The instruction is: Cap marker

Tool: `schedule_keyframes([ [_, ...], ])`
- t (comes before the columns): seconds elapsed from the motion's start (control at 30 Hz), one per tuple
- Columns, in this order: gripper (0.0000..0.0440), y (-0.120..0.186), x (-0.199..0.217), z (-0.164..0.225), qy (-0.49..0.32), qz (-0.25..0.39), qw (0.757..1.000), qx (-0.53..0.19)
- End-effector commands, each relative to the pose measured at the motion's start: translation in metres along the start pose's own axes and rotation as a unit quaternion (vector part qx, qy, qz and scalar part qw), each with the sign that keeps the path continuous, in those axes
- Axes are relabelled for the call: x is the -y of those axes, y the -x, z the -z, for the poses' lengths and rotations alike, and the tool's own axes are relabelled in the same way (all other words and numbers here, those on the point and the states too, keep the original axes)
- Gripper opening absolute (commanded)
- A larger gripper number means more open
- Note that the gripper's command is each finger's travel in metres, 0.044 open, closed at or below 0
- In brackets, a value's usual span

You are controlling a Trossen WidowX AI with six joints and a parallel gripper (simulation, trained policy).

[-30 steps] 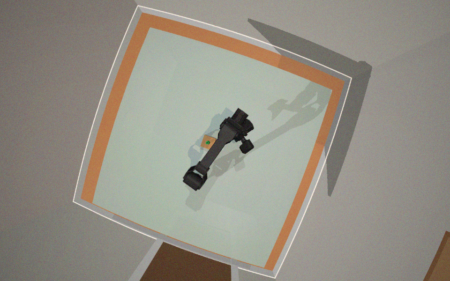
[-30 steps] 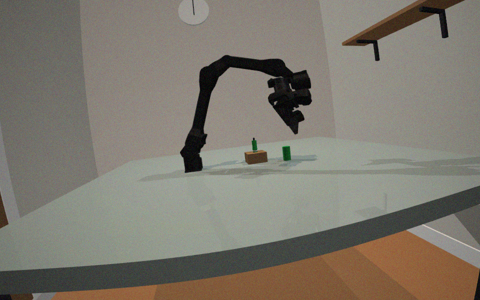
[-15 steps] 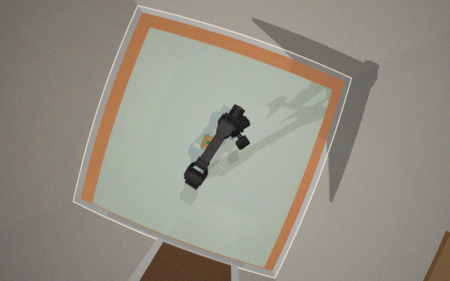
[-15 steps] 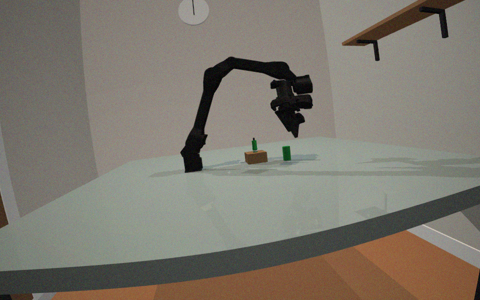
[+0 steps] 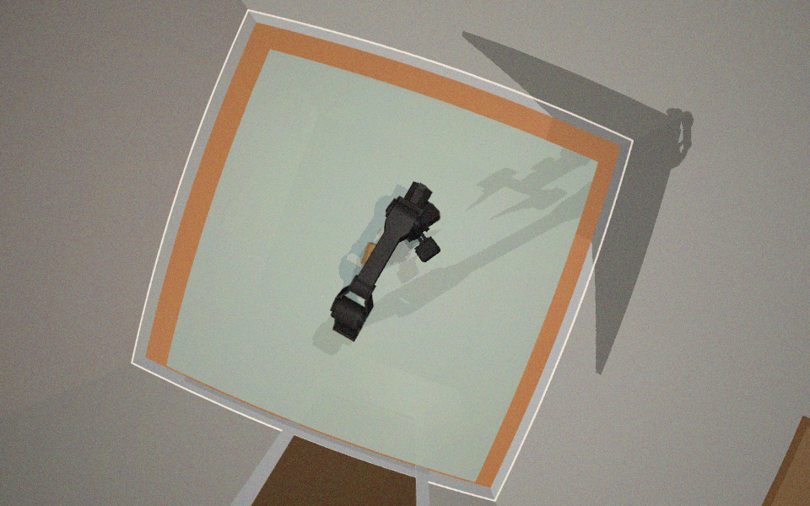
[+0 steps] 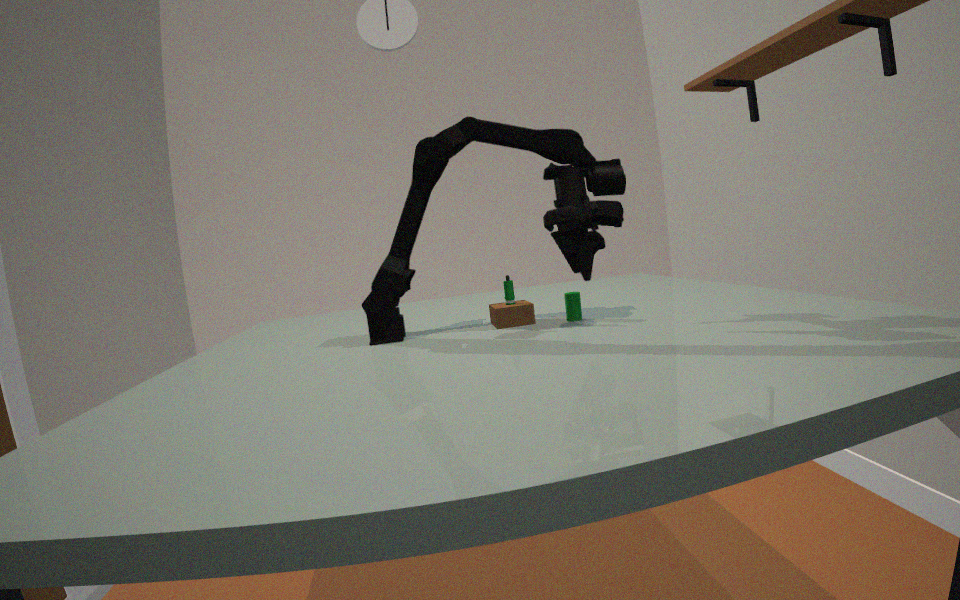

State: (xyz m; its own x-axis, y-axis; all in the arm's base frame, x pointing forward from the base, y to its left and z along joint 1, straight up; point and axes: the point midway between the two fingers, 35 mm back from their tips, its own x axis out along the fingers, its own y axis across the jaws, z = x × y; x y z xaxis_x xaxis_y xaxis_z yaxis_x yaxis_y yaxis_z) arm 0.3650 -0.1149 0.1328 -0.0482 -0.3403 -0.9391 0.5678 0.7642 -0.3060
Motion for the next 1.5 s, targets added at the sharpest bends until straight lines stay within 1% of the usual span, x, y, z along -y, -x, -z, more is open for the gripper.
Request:
schedule_keyframes([
  [0.0, 0.0305, -0.001, -0.011, 0.003, 0.006, -0.012, 1.000, -0.011],
  [0.37, 0.0294, -0.002, -0.035, 0.017, 0.032, -0.053, 0.997, -0.047],
  [0.7, 0.0278, -0.007, -0.049, 0.027, 0.051, -0.094, 0.991, -0.082],
  [0.97, 0.0264, -0.016, -0.056, 0.034, 0.065, -0.123, 0.984, -0.112],
  [1.17, 0.0251, -0.030, -0.060, 0.040, 0.078, -0.136, 0.979, -0.133],
  [1.37, 0.0233, -0.042, -0.063, 0.045, 0.095, -0.140, 0.975, -0.141],
  [1.43, 0.0219, -0.044, -0.063, 0.046, 0.100, -0.139, 0.975, -0.140],
  [1.47, 0.0202, -0.044, -0.062, 0.046, 0.101, -0.139, 0.975, -0.138],
])
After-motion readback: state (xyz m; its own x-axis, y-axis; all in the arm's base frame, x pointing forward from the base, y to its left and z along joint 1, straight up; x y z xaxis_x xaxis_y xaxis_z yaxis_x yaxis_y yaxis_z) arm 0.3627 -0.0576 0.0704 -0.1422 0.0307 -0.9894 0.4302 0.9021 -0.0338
